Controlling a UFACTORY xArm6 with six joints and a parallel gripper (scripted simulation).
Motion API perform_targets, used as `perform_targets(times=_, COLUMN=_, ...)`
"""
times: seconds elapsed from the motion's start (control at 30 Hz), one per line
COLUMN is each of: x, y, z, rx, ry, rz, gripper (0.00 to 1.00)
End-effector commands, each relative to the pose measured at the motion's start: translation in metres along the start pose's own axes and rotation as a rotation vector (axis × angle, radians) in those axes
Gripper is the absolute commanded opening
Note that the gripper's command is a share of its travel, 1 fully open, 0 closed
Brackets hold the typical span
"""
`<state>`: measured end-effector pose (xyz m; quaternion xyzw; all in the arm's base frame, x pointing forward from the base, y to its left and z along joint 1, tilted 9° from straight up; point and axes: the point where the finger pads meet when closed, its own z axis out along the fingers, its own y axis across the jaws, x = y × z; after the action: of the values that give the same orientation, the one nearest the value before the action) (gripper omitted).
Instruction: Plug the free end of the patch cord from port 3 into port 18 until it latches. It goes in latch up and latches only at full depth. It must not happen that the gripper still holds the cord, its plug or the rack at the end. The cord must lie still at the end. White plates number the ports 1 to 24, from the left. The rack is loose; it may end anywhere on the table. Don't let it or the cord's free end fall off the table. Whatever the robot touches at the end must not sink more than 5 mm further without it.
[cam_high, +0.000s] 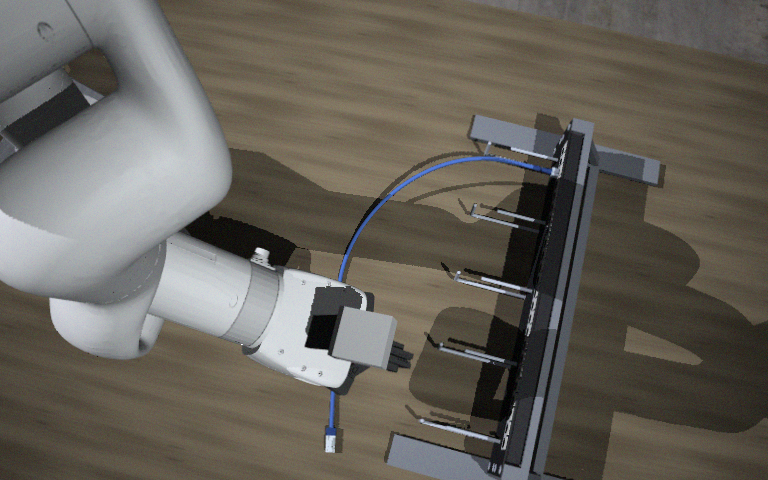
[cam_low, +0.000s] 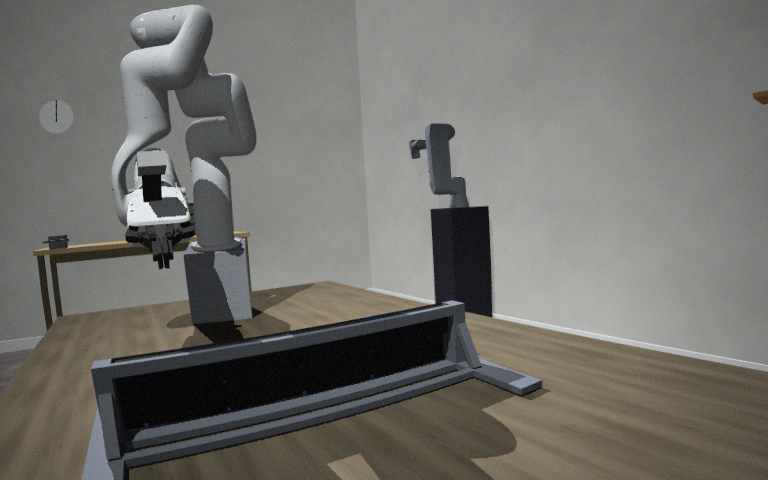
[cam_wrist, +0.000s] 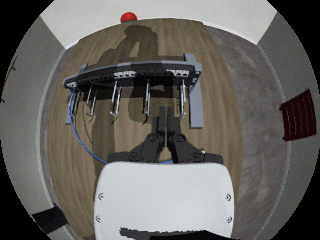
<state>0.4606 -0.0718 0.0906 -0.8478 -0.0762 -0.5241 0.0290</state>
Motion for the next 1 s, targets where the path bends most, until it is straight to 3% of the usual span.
perform_targets(times=0.0, x=0.001, y=0.001, z=0.011, rx=-0.001, ry=0.002, rz=-0.001, gripper=0.0)
perform_targets(times=0.47, x=0.001, y=0.001, z=0.11, rx=-0.001, ry=0.002, rz=-0.001, gripper=0.0)
perform_targets(times=0.73, x=0.001, y=0.001, z=0.131, rx=-0.001, ry=0.002, rz=-0.001, gripper=0.0)
perform_targets(times=0.97, x=0.001, y=0.001, z=0.133, rx=-0.001, ry=0.002, rz=-0.001, gripper=0.0)
